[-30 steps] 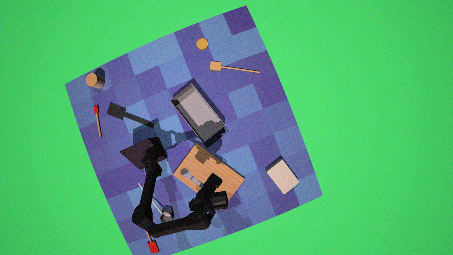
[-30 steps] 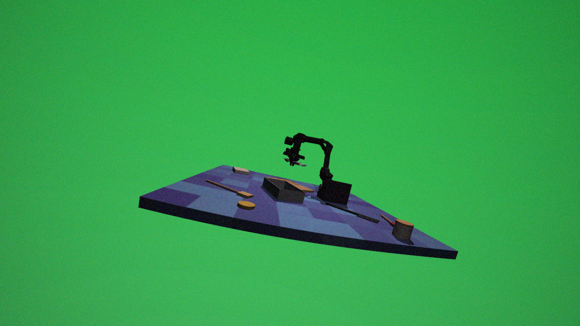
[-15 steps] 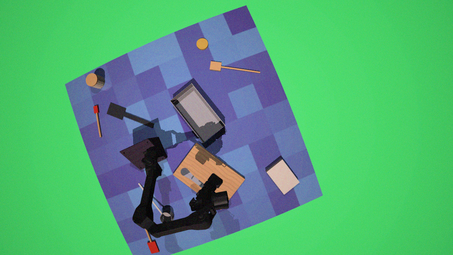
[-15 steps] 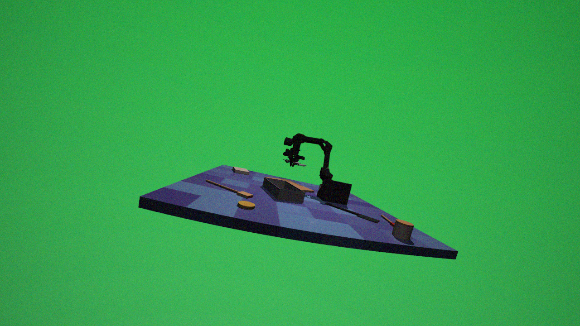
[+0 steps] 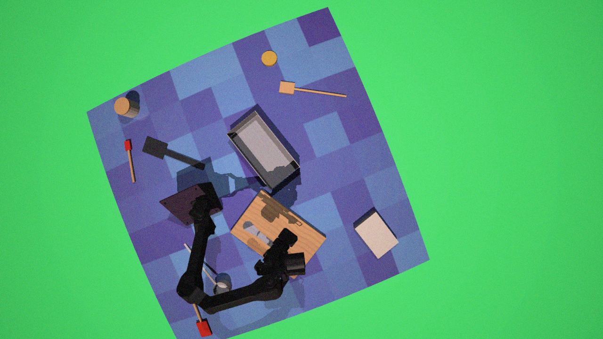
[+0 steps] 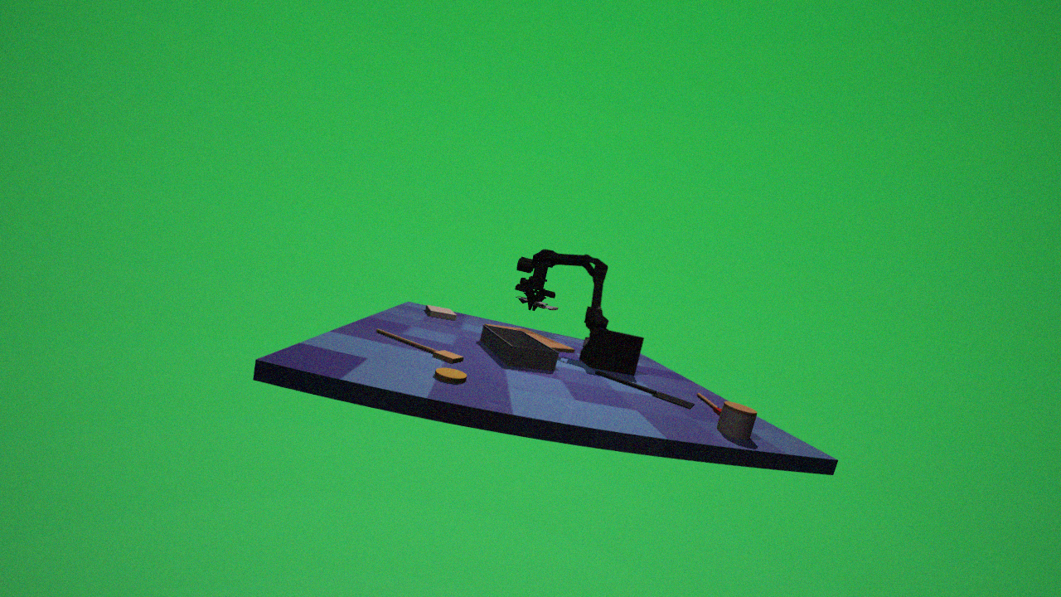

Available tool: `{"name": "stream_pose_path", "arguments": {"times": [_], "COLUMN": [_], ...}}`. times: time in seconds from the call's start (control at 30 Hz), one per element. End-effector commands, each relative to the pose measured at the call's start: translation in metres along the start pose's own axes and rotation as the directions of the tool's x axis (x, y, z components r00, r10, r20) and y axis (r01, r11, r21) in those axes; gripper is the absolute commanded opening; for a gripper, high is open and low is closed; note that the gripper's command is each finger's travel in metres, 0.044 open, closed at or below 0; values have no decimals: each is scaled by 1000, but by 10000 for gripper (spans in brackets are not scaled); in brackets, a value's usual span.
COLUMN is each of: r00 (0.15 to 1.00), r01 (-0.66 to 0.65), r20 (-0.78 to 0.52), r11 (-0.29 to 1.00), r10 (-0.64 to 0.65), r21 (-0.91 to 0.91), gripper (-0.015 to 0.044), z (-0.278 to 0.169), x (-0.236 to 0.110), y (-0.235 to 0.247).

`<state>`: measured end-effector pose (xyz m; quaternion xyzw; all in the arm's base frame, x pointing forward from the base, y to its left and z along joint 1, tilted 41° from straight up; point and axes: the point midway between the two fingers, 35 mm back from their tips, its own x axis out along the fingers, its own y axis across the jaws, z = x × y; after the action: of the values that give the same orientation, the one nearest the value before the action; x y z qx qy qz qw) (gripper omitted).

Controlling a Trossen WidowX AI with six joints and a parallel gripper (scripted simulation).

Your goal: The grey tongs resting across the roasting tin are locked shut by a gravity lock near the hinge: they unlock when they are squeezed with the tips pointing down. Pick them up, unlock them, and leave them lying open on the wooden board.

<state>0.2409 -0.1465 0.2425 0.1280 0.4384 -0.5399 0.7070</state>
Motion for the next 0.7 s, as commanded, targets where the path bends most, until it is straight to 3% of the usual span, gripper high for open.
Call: {"name": "stream_pose_path", "arguments": {"times": [0.0,0.67], "r00": [1000,1000], "r01": [-4,-1], "r20": [-2,-1], "r11": [1000,1000], "r10": [4,1], "r21": [-5,-6], "gripper": [-150,-150], "z": [0,1], "x": [6,38], "y": [1,1]}}
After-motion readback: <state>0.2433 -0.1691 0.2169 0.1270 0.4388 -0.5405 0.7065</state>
